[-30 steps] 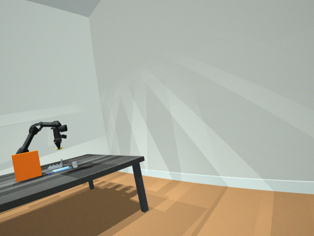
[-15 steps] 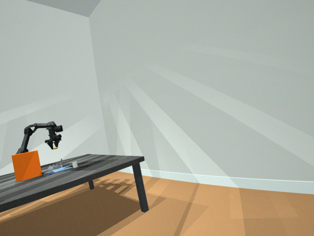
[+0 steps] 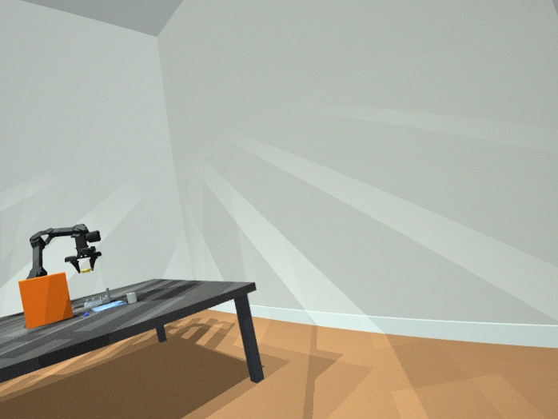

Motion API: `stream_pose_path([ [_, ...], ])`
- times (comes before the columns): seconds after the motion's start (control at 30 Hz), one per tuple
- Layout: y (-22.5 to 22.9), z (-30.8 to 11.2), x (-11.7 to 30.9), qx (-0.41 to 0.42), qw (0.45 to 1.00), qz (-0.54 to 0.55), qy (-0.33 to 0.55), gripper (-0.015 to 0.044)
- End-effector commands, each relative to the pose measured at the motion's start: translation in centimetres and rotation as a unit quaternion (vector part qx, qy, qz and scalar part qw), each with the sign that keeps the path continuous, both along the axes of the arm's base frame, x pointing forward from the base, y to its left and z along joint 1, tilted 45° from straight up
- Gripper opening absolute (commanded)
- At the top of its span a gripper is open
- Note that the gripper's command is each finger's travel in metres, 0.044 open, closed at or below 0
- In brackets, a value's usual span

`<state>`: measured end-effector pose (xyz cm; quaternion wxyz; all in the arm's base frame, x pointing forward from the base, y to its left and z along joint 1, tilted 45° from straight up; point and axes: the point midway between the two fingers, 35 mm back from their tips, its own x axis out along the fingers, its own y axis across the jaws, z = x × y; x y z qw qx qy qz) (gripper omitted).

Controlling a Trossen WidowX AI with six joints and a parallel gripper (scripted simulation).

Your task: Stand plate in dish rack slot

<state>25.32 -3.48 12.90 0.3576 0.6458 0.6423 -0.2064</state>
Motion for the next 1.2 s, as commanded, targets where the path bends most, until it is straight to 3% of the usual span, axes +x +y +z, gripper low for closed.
stream_pose_path([
  [0.0,1.3,0.8,-1.2,0.009,0.998,-0.045,0.042,0.0000],
  [0.5,5.7,2.7,-5.7,0.035,0.953,-0.216,0.208,0.0000],
  [0.7,5.8,2.4,-5.9,0.028,0.954,-0.214,0.210,0.0000],
  [1.17,6.4,-2.1,-6.6,-0.122,0.965,-0.136,0.186,0.0000],
])
